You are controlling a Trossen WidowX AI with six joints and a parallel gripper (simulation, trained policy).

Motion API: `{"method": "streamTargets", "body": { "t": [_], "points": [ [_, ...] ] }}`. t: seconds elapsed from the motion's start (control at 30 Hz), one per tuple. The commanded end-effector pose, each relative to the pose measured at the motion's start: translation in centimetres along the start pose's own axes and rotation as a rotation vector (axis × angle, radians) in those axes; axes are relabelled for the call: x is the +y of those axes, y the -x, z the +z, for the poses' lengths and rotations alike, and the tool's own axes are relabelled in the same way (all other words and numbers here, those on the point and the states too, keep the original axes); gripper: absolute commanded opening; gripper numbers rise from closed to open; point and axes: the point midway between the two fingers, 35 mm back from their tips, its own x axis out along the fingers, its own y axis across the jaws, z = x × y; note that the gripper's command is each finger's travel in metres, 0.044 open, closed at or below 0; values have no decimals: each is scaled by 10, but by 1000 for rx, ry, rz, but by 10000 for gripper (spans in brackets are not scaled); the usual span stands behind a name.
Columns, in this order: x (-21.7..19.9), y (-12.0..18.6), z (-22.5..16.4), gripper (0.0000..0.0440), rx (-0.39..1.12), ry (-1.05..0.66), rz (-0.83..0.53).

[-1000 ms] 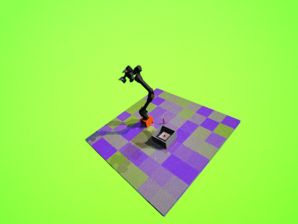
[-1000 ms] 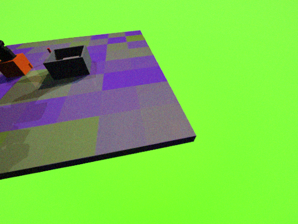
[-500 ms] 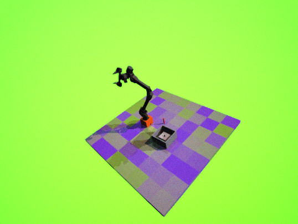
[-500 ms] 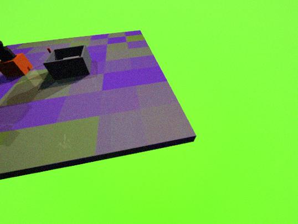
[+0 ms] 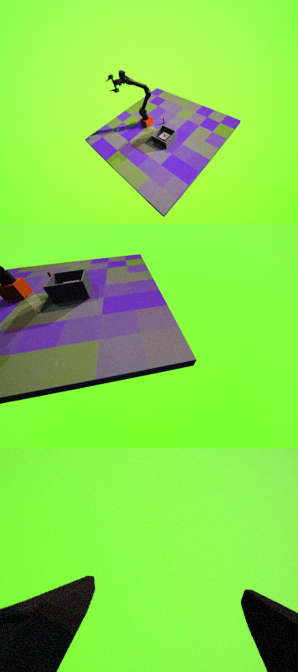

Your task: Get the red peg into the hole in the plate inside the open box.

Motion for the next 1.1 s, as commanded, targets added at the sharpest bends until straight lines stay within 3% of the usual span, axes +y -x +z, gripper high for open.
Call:
{"method": "streamTargets", "body": {
  "t": [0.0, 0.53, 1.07],
  "points": [
    [25, -18, -23, 440, 37, -157, 64],
    [131, -66, -47, 440, 169, -607, 337],
    [270, -81, -12, 440, 399, -906, 715]
  ]
}}
